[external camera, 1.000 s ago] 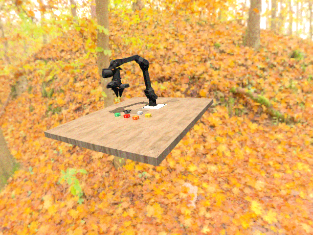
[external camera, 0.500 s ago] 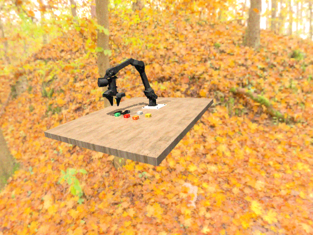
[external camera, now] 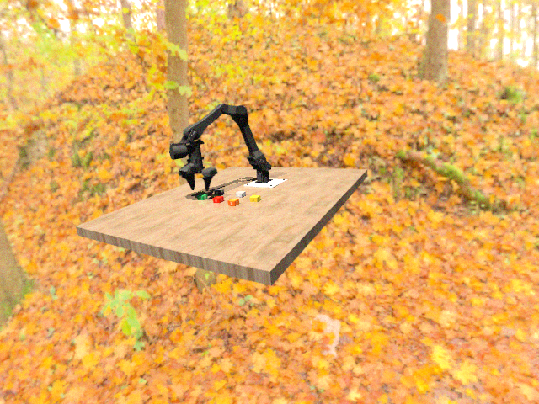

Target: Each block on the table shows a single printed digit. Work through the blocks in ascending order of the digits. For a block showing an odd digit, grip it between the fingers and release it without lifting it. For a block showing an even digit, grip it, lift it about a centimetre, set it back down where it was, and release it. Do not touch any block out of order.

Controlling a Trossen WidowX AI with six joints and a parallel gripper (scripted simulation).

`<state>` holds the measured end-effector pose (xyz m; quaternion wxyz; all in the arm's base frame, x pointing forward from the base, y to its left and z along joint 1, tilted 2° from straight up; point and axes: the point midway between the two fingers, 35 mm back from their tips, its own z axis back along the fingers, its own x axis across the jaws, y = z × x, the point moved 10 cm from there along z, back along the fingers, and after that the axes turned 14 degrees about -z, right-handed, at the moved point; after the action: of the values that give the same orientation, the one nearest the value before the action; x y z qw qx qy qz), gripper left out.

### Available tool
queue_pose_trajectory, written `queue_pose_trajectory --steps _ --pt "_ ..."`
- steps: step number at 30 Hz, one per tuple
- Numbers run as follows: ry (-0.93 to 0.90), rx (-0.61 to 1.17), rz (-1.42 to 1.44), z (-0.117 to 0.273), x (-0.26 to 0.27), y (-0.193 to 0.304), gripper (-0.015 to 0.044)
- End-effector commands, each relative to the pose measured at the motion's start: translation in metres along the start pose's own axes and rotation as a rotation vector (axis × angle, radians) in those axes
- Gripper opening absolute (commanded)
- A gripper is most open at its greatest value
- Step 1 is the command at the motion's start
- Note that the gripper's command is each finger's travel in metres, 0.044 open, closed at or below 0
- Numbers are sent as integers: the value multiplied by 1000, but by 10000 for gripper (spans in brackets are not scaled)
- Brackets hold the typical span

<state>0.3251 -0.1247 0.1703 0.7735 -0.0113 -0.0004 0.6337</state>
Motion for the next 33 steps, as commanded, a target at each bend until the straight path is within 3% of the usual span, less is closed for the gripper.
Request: queue_pose_trajectory --steps 1,15,26,33 --pt "1 13 4 -11 0 0 400" --pt "1 13 4 -30 0 1 400" --pt "1 13 4 -30 0 1 120" --pt "1 13 4 -30 0 1 120"
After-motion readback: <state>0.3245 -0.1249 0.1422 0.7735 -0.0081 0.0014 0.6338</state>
